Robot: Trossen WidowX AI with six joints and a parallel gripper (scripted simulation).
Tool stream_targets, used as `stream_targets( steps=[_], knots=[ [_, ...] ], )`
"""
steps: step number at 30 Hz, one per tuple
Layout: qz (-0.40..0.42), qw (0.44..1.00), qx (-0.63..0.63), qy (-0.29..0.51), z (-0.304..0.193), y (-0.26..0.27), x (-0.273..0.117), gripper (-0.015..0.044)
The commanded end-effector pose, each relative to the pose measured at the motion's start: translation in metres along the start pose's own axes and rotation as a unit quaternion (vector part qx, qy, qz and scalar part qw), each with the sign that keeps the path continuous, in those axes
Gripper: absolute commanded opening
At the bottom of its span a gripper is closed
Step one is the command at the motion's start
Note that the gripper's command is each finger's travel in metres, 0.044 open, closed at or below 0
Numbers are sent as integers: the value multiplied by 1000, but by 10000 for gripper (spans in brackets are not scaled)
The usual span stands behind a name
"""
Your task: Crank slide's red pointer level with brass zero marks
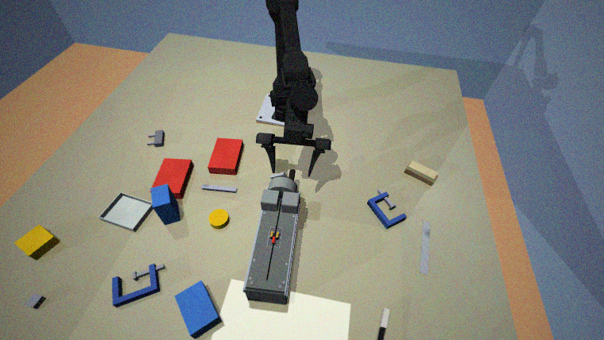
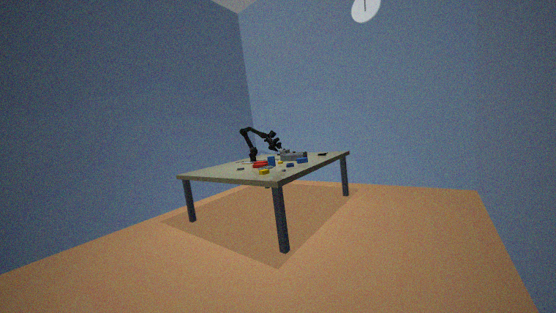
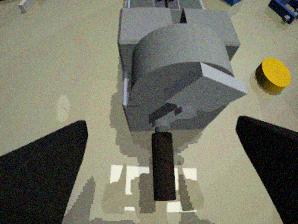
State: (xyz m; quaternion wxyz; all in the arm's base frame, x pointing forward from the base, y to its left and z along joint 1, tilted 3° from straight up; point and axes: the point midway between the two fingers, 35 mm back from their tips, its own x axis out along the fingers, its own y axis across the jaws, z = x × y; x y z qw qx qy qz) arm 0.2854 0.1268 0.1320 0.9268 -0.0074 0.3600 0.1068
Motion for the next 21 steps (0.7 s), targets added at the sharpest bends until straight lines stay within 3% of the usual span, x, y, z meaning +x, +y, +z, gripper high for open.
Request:
stream_targets(
  steps=[1,21],
  knots=[
    [-5,1000,-2,7,-8,-1,7,440],
    [-5,1000,-1,7,-31,-1,31,440]
  ],
)
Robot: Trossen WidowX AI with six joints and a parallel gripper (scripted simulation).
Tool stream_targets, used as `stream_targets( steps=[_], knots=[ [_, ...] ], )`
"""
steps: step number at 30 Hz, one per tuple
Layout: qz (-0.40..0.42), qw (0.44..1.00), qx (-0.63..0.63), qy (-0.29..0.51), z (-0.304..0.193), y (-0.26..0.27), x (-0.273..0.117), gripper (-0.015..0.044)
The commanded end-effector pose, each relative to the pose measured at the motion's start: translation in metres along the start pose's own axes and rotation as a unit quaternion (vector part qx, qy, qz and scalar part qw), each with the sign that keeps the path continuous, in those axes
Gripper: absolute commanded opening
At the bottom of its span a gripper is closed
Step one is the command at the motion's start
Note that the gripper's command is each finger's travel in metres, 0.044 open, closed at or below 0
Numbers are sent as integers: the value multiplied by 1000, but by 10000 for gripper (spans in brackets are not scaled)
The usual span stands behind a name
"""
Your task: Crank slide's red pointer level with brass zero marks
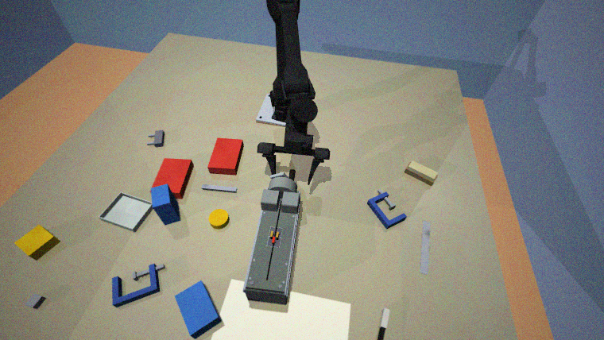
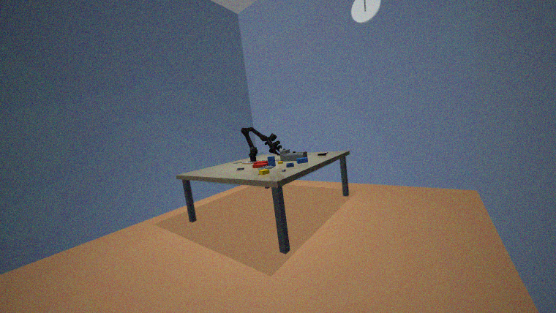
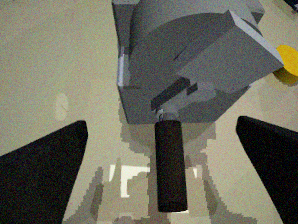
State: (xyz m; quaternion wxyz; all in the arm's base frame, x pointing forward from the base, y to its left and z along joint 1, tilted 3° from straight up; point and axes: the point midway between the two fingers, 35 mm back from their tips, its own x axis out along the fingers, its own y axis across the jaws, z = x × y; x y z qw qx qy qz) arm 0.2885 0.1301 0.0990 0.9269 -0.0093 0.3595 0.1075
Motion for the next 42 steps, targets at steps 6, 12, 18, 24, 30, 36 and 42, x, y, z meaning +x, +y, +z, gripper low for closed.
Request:
stream_targets(
  steps=[6,12,18,24,30,36,42],
  knots=[
    [-4,1000,1,8,-16,-2,12,440],
    [-4,1000,1,8,-23,-2,17,440],
    [-4,1000,1,8,-25,-2,19,387],
    [-4,1000,1,8,-25,-2,19,230],
    [-4,1000,1,8,-25,-2,19,73],
    [-4,1000,1,8,-25,-2,19,0],
    [-4,1000,1,8,-23,-2,18,0]
  ],
)
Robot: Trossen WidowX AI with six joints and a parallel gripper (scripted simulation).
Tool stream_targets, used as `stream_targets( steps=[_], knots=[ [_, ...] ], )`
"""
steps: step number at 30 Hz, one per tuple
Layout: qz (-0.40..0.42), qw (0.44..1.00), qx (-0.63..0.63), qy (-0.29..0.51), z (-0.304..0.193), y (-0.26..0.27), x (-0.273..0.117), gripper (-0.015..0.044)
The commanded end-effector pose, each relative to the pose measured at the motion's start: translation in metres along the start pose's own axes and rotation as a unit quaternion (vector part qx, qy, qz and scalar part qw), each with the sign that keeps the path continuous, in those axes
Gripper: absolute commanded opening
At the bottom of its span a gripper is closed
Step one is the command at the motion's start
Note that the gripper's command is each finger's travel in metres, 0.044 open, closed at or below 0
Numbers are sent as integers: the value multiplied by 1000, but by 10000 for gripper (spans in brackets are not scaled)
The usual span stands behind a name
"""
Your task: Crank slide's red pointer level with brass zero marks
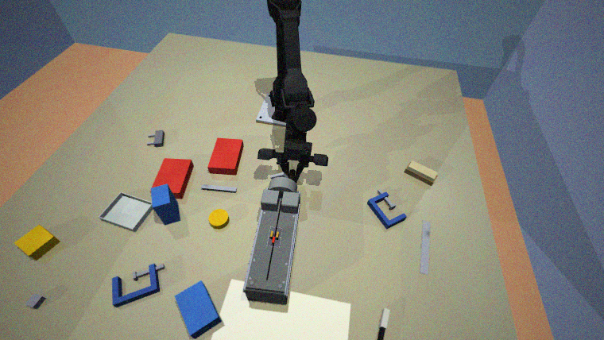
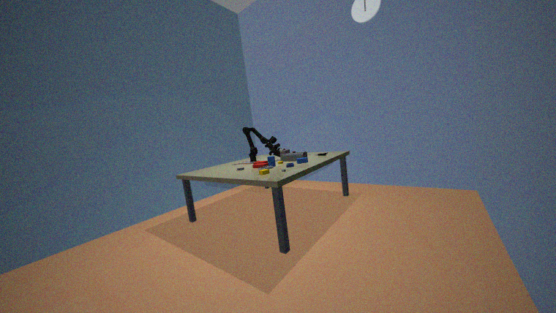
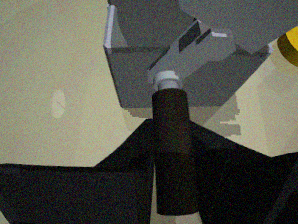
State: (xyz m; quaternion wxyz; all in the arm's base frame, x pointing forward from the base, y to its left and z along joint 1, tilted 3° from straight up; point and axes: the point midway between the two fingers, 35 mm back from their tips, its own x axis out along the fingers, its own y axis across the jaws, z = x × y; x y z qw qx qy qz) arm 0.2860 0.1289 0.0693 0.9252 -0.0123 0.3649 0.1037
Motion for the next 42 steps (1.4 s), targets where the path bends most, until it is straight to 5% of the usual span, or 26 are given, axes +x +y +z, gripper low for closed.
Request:
stream_targets(
  steps=[1,42],
  knots=[
    [0,1000,2,2,1,1,0,0],
    [1,1000,2,2,18,17,-19,0]
  ],
)
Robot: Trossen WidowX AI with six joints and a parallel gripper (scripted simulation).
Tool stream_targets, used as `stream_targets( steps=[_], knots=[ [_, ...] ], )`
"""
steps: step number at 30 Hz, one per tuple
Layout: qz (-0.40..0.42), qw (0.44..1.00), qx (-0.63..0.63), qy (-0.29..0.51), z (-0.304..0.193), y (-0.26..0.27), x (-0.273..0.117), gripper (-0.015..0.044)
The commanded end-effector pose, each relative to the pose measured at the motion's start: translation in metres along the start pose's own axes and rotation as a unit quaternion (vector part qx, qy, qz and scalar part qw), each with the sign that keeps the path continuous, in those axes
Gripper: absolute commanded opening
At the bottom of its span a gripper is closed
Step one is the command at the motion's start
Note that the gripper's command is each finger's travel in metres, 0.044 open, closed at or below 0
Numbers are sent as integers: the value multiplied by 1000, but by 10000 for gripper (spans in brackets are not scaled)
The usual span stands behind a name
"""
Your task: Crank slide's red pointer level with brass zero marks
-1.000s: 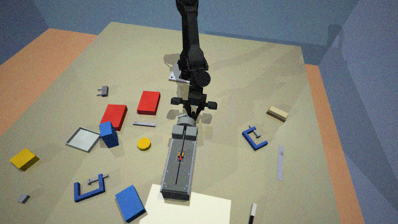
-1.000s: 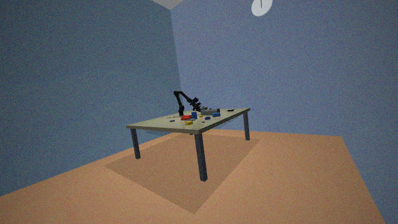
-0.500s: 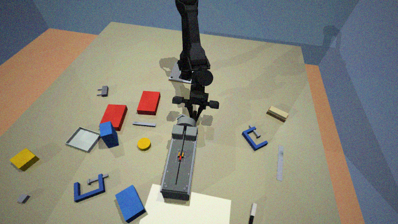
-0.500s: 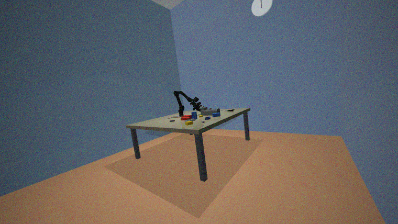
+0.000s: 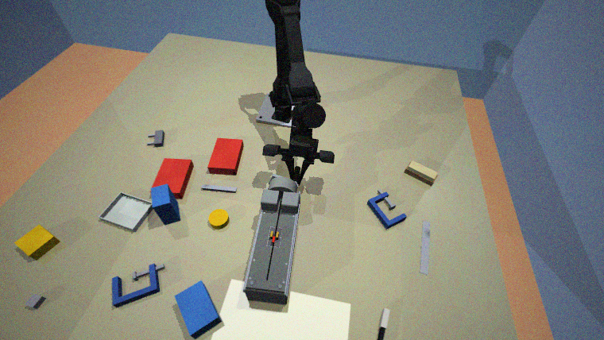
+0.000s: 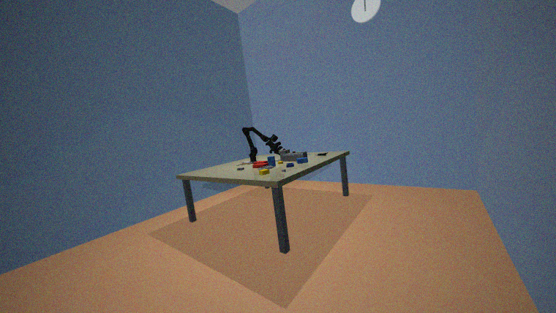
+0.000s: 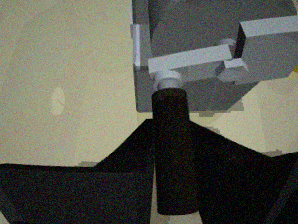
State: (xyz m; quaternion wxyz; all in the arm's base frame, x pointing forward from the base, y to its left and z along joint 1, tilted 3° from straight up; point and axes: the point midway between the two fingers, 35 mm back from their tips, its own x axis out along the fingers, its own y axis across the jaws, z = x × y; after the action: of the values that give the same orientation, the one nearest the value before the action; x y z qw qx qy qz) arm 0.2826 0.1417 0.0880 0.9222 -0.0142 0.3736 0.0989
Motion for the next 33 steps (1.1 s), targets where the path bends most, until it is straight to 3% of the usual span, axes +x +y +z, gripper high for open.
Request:
stream_targets(
  steps=[1,33],
  knots=[
    [6,1000,2,-8,6,3,-7,0],
    [5,1000,1,-8,22,-7,-24,0]
  ],
)
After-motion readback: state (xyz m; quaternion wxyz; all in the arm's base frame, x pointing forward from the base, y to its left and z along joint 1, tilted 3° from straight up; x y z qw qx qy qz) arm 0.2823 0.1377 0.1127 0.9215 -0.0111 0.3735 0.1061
